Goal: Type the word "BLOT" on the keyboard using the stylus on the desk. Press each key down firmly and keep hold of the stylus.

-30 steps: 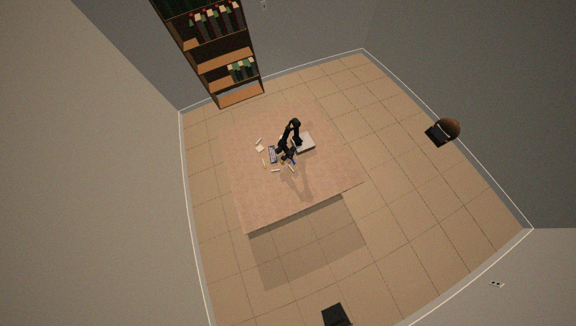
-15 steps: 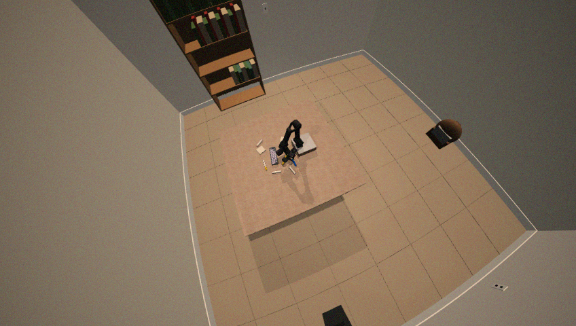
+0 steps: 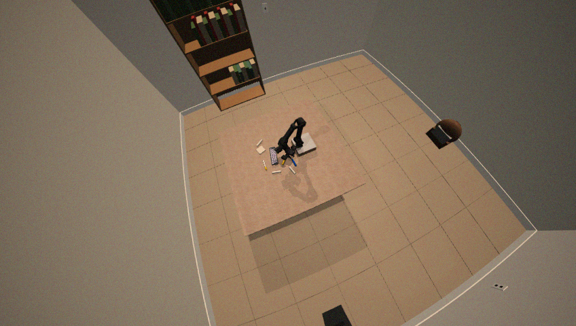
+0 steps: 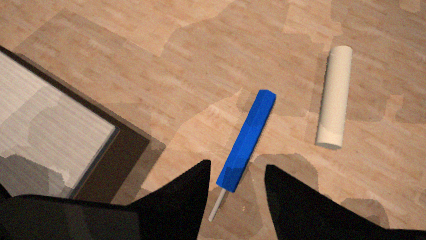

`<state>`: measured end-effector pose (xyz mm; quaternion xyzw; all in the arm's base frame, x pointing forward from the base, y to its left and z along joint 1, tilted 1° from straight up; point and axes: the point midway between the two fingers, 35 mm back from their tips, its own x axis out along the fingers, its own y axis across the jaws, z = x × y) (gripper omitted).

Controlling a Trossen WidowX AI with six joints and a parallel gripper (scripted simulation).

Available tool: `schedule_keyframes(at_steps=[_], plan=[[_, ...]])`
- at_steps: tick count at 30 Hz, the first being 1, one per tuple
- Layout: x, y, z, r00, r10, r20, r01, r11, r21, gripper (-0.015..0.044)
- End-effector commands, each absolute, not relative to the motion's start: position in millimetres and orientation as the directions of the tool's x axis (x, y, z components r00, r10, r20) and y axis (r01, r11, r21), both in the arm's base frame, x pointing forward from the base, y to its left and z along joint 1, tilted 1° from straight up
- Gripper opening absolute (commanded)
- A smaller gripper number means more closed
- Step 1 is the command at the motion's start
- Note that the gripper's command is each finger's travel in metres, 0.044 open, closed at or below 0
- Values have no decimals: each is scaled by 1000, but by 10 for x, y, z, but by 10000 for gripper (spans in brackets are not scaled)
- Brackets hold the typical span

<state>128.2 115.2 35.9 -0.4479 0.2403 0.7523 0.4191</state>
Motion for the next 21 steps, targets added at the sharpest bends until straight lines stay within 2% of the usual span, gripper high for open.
schedule_keyframes(at_steps=[1,4,8,11,16,21], plan=[[1278,1156,404,-247,418,-874,-846,-532,-15,150],[1248,1168,343,-281,334,-900,-854,-514,75,150],[1188,1216,303,-315,97,-944,-873,-421,248,150],[1149,1282,297,-286,-69,-956,-891,-348,292,150],[1117,1417,318,-149,-306,-940,-944,-241,228,150],[1133,1588,378,70,-470,-880,-984,-180,18,150]])
